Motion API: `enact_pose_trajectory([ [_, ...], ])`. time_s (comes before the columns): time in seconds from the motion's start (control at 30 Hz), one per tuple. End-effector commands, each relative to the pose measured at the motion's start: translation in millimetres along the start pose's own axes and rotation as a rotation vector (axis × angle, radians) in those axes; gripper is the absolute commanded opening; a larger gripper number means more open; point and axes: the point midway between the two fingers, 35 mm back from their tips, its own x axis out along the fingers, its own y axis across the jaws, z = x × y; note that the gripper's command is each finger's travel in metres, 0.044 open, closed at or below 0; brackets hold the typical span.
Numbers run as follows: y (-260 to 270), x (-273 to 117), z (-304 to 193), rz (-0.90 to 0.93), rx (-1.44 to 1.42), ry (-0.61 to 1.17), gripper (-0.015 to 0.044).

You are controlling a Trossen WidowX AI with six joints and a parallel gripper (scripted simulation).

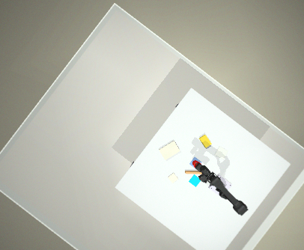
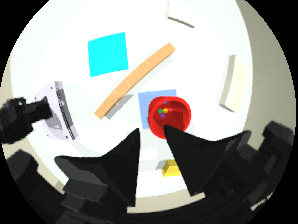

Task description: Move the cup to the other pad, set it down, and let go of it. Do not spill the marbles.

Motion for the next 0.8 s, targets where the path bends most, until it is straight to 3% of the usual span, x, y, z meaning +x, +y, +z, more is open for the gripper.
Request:
enact_pose_trajectory([
  [0.0,-1,-1,-2,0.018,-0.031,0.002,0.0148],
  [0.77,-3,32,-2,0.018,-0.031,0.002,0.0148],
])
